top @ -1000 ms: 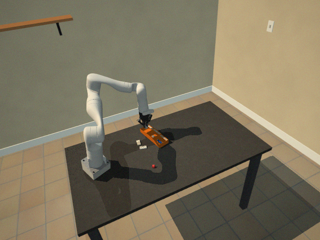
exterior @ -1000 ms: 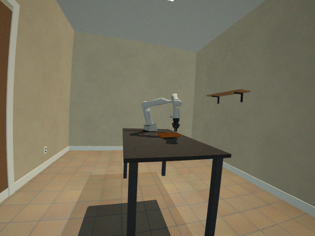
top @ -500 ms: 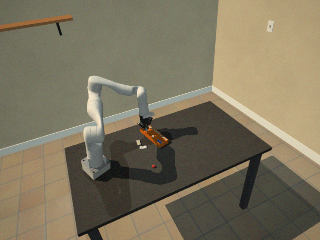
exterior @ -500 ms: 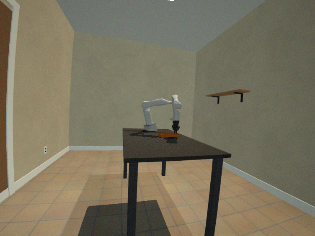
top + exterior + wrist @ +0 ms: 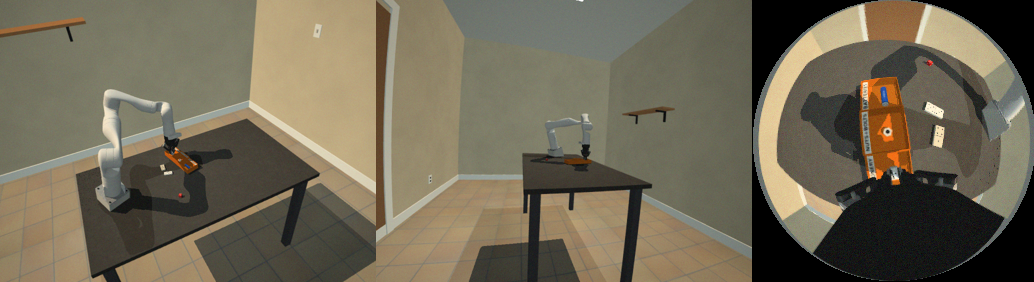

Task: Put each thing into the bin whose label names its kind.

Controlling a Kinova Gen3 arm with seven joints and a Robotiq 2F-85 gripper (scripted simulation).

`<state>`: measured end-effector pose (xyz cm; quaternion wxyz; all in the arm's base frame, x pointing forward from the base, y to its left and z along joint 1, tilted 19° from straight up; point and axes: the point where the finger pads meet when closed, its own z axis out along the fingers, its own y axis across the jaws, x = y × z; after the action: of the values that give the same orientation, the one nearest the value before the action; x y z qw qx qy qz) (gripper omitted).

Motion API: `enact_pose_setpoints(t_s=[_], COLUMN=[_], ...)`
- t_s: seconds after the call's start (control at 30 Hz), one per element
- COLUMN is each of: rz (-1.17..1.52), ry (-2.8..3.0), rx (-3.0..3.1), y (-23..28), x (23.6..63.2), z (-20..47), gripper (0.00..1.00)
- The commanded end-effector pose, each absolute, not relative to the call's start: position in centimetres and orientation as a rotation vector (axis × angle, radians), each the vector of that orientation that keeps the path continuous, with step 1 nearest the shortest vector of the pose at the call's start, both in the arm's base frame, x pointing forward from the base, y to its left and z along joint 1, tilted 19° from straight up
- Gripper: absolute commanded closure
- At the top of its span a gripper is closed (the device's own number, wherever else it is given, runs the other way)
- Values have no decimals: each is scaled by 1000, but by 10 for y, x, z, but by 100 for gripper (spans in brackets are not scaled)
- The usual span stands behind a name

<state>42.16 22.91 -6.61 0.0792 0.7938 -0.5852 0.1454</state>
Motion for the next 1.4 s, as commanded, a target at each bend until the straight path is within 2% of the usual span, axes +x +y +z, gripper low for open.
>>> enact_pose_setpoints(t_s=[0.0,0.03,0.07,1.37], rz=[439,446,439,437], ry=[-1755,-1756,-1755,-1758], rx=[2376,2379,2376,2370], y=[228,227,228,236], x=[423,426,423,418], z=[-65,-65,-65,-38], gripper=[90,90,70,70])
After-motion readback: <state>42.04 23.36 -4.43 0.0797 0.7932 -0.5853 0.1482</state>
